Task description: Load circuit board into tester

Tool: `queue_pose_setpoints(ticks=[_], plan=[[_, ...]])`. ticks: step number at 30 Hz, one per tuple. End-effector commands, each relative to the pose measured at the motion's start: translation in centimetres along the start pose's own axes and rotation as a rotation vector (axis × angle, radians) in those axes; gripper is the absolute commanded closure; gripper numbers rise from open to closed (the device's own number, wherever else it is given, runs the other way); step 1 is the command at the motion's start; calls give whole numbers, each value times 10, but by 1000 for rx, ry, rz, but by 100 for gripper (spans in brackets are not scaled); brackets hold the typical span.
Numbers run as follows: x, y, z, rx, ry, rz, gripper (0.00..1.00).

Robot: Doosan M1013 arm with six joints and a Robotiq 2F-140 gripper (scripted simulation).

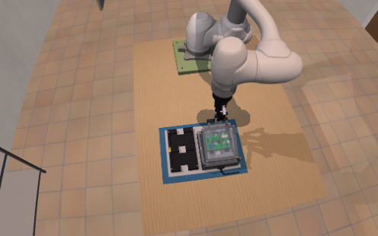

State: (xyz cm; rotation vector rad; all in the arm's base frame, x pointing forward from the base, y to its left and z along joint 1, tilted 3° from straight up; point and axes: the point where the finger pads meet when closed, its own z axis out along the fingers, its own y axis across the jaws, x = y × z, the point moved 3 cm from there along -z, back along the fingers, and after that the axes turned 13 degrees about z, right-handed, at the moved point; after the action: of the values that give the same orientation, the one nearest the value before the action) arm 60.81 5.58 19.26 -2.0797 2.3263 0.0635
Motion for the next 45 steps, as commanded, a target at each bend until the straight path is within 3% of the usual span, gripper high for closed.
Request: queue_pose_setpoints(ticks=[1,45], plan=[[1,2,5,0,0,0,100],[4,18,62,0,0,0,100]])
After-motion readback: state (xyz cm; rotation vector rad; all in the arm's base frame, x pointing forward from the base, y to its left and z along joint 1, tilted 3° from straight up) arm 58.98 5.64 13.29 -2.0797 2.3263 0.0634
